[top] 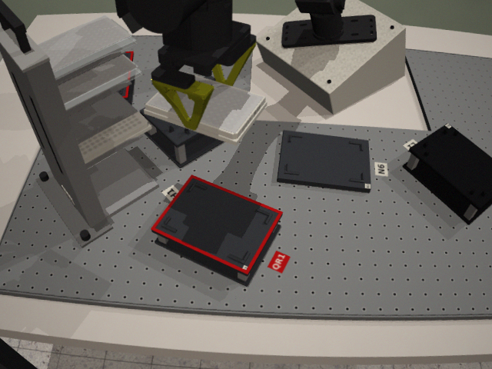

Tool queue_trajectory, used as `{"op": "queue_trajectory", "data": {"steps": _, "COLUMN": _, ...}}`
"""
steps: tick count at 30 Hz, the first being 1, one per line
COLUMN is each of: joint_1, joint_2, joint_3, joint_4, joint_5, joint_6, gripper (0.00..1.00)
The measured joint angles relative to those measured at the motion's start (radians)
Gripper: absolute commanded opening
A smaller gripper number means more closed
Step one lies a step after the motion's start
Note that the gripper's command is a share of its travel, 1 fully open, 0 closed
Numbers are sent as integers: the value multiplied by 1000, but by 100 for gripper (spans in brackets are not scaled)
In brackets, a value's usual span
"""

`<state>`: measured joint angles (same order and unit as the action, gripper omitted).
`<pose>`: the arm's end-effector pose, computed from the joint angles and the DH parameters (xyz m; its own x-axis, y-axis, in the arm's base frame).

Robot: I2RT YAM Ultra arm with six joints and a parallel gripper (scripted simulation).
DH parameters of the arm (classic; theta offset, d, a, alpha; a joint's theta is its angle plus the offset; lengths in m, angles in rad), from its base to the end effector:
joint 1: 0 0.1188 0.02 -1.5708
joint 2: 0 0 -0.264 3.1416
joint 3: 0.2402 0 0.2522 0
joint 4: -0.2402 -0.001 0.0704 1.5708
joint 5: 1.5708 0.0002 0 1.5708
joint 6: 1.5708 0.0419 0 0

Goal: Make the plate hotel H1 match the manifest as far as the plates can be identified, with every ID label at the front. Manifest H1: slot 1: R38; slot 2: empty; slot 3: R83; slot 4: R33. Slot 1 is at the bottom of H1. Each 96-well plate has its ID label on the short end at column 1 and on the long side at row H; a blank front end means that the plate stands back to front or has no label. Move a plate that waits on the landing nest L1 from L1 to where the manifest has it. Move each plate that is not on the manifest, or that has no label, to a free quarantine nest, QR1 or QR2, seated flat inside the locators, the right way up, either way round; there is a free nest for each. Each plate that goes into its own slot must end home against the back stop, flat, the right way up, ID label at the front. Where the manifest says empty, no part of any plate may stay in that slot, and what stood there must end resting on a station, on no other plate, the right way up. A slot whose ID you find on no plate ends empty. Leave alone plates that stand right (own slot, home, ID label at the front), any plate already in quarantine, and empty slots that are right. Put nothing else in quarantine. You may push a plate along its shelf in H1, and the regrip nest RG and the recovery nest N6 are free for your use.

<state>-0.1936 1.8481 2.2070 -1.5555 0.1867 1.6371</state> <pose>0.3335 -0.0723 0.4110 0.3156 0.9373 -0.1482 0.8945 -0.2417 0.3762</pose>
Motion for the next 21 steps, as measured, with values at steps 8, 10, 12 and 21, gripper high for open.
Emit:
{"op": "queue_trajectory", "data": {"steps": 8, "joint_1": 41, "joint_2": 76, "joint_3": 103, "joint_4": -1, "joint_5": 13, "joint_6": 34, "gripper": 85}}
{"op": "queue_trajectory", "data": {"steps": 10, "joint_1": 47, "joint_2": 87, "joint_3": 114, "joint_4": -3, "joint_5": 14, "joint_6": 39, "gripper": 85}}
{"op": "queue_trajectory", "data": {"steps": 12, "joint_1": 51, "joint_2": 99, "joint_3": 130, "joint_4": -3, "joint_5": 17, "joint_6": 44, "gripper": 85}}
{"op": "queue_trajectory", "data": {"steps": 21, "joint_1": 53, "joint_2": 105, "joint_3": 142, "joint_4": -3, "joint_5": 21, "joint_6": 51, "gripper": 85}}
